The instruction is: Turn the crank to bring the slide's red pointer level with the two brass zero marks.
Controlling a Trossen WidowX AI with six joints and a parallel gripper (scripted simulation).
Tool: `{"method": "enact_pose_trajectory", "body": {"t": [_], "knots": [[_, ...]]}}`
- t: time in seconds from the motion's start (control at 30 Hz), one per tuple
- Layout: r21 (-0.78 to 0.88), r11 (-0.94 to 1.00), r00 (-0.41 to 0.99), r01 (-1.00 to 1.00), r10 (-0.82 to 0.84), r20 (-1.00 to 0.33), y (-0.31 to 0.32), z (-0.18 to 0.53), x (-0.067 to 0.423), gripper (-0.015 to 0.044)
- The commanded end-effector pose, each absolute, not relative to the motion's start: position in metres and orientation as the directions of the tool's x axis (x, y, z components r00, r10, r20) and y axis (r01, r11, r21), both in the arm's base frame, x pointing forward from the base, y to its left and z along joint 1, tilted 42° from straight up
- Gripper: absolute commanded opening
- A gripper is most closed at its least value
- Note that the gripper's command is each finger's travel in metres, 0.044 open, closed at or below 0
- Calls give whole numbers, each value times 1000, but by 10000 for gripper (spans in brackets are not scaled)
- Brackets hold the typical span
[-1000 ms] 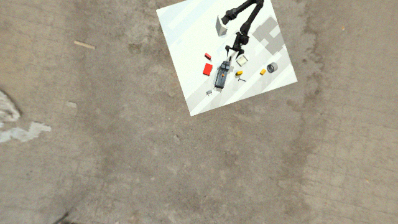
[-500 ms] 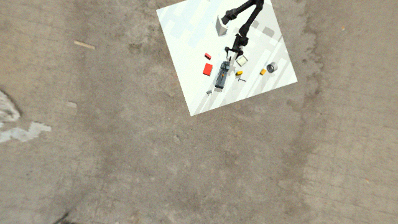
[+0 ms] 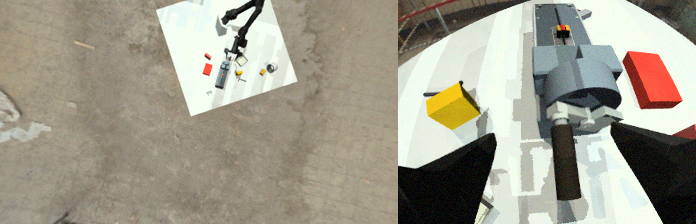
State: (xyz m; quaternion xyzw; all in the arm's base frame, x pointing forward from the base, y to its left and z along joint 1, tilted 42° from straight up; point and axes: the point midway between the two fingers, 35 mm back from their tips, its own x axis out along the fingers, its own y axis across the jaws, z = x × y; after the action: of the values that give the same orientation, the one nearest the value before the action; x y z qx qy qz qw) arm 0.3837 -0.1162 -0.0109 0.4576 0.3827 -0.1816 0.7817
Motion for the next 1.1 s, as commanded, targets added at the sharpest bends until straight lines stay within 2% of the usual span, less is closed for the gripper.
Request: {"method": "enact_pose_trajectory", "body": {"t": [0.0,0.37,0.9,0.93,1.07], "knots": [[570,508,630,646,66,-774,-111,-20,380,440],[571,507,631,646,67,-773,-101,-30,381,440],[571,507,631,646,67,-773,-101,-30,381,20],[571,507,631,646,67,-773,-101,-30,381,0],[571,507,631,646,67,-773,-101,-30,381,0]]}}
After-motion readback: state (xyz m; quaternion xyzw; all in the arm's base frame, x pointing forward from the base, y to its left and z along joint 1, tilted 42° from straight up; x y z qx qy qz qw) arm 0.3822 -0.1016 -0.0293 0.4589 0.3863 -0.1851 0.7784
